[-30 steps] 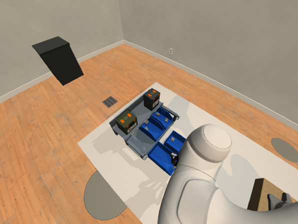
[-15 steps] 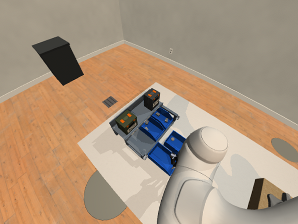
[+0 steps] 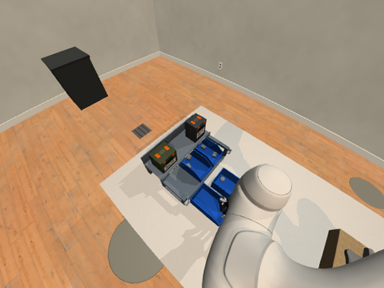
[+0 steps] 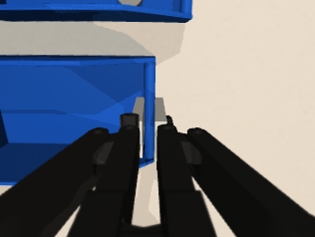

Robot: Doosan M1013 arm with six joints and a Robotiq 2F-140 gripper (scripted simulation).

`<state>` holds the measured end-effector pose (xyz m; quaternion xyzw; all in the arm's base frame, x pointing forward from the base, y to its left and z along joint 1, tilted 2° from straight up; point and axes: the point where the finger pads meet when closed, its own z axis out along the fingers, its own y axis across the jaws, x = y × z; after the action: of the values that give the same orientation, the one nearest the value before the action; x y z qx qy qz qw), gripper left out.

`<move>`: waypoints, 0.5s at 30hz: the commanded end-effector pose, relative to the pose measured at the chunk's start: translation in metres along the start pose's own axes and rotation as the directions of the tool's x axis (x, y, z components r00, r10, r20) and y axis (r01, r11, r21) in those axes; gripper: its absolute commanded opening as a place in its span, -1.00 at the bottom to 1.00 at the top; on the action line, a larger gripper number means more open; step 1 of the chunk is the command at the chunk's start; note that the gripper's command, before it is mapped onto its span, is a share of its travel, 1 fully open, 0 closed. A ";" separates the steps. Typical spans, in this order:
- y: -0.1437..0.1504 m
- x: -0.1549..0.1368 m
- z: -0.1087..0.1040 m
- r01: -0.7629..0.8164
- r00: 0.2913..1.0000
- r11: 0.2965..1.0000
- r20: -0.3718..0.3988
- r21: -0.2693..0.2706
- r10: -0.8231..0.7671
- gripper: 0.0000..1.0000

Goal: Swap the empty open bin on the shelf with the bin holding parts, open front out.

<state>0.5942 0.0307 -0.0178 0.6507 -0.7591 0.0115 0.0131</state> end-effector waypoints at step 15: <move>0.000 0.000 0.000 0.000 1.000 1.000 0.000 0.000 0.000 0.23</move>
<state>0.5942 0.0307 -0.0179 0.6507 -0.7591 0.0115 0.0131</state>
